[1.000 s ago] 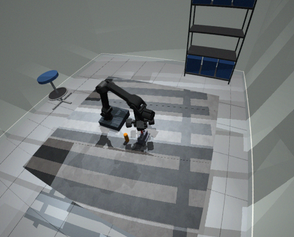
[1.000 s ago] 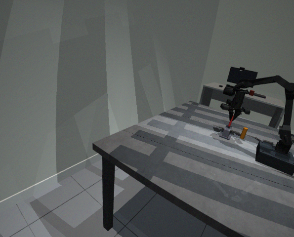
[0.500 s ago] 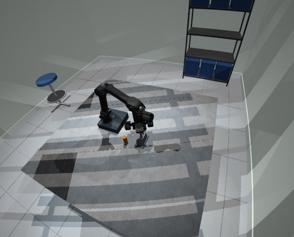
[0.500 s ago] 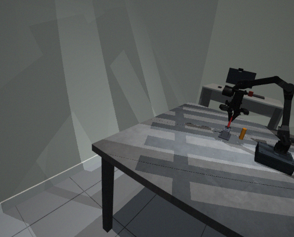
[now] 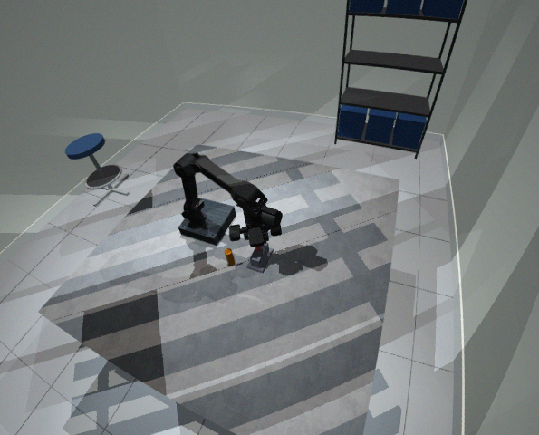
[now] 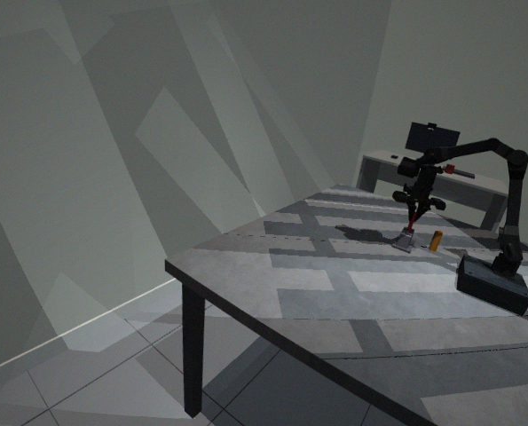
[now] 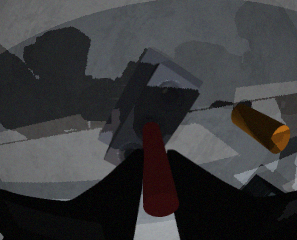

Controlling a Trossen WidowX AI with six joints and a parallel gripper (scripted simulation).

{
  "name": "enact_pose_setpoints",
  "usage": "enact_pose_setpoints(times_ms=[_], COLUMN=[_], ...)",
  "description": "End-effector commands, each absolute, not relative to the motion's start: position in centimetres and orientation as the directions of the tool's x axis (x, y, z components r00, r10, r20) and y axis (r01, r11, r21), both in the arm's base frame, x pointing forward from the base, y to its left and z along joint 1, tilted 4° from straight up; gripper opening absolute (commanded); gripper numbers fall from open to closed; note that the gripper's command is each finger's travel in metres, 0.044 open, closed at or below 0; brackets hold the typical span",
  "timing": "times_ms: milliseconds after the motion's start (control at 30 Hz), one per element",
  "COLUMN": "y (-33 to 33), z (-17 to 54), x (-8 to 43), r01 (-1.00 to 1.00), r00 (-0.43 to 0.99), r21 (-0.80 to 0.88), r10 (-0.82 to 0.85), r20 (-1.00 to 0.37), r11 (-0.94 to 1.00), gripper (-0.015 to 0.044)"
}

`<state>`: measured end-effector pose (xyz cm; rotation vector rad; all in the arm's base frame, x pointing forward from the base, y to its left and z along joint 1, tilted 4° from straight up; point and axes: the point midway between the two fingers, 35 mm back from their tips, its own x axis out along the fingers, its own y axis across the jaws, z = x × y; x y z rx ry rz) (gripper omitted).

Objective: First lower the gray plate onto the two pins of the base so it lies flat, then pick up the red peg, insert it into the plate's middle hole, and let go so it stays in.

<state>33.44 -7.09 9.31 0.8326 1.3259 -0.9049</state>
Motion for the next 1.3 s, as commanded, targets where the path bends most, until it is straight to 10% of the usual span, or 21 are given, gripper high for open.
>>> enact_pose_setpoints(times_ms=[0,1267], y=[-7.17,-7.14], z=[8.79,8.83], x=[33.44,33.51], r01=[0.902,0.903], r00=[0.021,0.022], r21=[-0.011,-0.009], r10=[-0.071,-0.069], r20=[-0.997,-0.997], r11=[0.433,0.429], gripper=[0.0000,0.0000])
